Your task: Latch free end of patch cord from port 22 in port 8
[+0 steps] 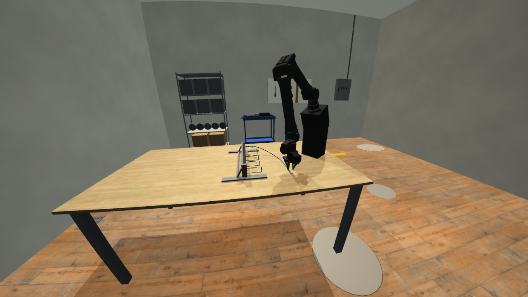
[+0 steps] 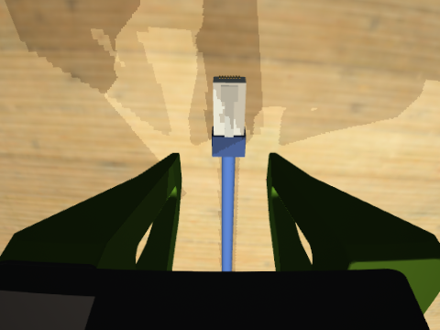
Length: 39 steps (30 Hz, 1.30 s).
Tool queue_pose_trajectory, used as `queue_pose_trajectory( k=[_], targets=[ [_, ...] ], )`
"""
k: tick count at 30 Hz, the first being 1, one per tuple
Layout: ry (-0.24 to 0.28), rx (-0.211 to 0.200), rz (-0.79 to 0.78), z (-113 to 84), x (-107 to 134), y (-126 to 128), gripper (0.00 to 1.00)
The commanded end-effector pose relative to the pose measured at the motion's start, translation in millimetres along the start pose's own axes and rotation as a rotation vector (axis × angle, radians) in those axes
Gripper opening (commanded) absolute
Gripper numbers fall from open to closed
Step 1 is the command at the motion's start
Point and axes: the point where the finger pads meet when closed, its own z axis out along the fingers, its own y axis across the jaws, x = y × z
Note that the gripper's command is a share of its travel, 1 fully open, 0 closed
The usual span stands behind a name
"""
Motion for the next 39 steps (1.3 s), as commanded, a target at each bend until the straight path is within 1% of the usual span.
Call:
queue_pose_trajectory(
  k=[1, 12, 39],
  targets=[
    [-0.021, 0.027, -0.004, -5.4, -6, -15, 0.36],
    [-0.026, 0.031, -0.006, -5.8, -9, -16, 0.36],
    [-0.02, 0.019, -0.009, -6.9, -6, -6, 0.36]
  ],
)
